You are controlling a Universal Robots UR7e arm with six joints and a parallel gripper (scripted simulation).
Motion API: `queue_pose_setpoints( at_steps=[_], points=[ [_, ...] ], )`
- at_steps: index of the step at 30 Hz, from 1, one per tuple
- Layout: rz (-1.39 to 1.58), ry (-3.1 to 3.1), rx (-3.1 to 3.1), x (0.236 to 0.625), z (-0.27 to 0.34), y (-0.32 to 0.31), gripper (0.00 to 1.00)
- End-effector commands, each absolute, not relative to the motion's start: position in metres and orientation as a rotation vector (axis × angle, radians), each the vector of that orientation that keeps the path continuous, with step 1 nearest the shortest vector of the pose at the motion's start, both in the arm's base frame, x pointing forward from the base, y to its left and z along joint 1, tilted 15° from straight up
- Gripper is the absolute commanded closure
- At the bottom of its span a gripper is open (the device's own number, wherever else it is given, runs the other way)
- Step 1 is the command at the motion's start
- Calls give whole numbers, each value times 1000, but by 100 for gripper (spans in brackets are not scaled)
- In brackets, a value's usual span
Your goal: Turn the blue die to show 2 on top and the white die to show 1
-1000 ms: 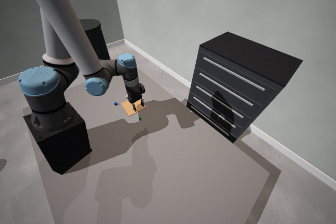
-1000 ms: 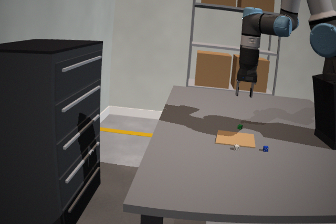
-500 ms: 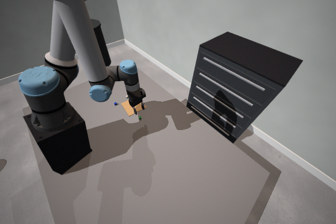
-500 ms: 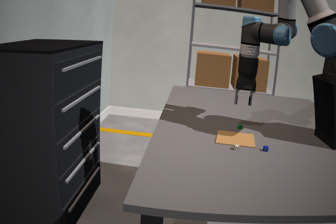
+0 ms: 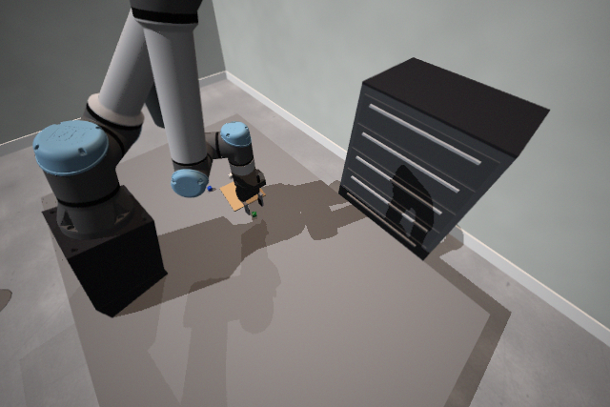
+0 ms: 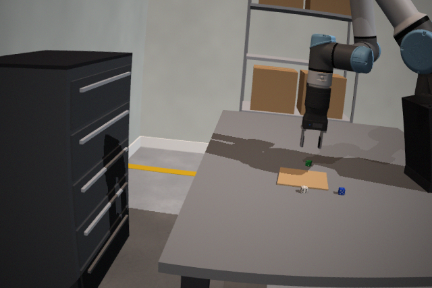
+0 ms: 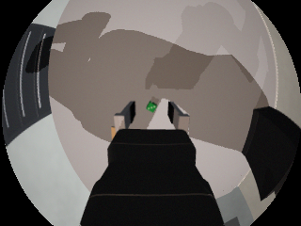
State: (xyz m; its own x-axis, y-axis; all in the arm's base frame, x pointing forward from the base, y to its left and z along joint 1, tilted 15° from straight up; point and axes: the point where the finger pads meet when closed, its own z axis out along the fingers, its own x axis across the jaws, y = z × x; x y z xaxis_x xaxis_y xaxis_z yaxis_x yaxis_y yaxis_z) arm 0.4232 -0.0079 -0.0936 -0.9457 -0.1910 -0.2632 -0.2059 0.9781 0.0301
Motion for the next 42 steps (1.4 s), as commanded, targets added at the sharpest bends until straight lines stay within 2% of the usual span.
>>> queue_pose_setpoints(
  at_steps=[1,42],
  points=[
    [82,2862,-292,427,-106,-7,0],
    [82,2862,-292,431,-121,-6,0]
  ],
)
